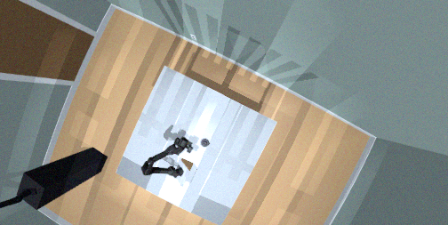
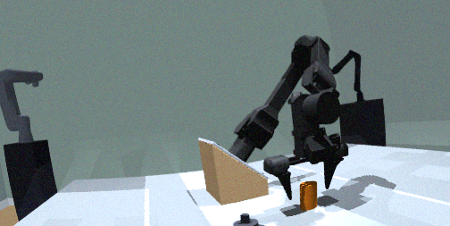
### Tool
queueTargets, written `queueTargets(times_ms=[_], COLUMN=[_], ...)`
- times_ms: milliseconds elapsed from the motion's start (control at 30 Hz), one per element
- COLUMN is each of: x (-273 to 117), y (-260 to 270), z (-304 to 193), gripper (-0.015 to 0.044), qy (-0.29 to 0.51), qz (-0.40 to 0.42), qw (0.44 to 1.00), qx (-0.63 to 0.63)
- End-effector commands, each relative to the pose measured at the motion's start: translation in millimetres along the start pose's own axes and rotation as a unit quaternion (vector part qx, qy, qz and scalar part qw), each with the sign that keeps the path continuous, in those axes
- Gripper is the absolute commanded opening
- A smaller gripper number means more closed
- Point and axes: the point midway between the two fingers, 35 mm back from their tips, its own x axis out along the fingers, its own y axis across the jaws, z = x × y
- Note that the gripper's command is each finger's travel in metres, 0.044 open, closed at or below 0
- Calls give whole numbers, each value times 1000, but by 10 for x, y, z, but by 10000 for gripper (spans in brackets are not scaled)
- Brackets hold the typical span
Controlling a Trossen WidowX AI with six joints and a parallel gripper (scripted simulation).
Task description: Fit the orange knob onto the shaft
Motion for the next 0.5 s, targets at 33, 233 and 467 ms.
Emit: queueTargets(times_ms=[33, 233, 467], x=[112, 205, 258], y=[-5, -1, 2], z=[-28, -40, -48], gripper=[440, 440, 388], qy=[5, 5, 5], qz=[2, 3, 4], qw=[1000, 1000, 1000], qx=[5, 5, 6])
